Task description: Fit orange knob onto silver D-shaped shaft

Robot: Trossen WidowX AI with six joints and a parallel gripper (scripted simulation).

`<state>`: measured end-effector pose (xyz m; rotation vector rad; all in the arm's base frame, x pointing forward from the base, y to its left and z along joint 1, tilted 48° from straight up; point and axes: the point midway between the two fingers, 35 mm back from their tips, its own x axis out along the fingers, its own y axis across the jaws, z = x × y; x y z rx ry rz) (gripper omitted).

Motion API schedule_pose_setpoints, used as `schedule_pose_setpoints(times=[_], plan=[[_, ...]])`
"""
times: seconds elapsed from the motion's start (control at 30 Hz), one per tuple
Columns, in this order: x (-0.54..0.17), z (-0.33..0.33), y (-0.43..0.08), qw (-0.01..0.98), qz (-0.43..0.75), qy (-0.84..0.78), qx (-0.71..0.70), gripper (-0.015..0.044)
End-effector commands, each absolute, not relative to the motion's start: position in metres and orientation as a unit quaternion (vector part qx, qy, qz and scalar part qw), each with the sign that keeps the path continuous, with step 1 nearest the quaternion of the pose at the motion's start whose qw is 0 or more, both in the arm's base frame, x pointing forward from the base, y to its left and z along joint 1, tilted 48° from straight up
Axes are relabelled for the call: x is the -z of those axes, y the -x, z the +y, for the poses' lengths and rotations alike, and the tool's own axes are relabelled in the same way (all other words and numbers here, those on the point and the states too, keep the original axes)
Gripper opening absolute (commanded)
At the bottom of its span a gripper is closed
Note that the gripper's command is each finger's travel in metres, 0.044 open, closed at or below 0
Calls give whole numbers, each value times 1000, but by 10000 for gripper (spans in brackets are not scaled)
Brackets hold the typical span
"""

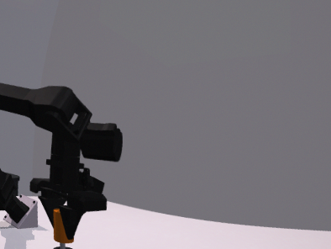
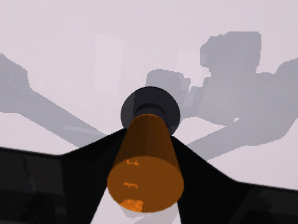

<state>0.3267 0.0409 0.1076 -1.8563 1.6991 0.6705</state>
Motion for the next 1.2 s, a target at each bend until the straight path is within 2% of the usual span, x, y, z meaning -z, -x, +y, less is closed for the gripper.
schedule_pose_setpoints(times=[0.0,0.97,1.17], plan=[[-106,37,-328,267,624,692,-246,0],[-109,41,-329,267,624,692,-246,0],[-109,42,-327,208,601,712,-297,0]])
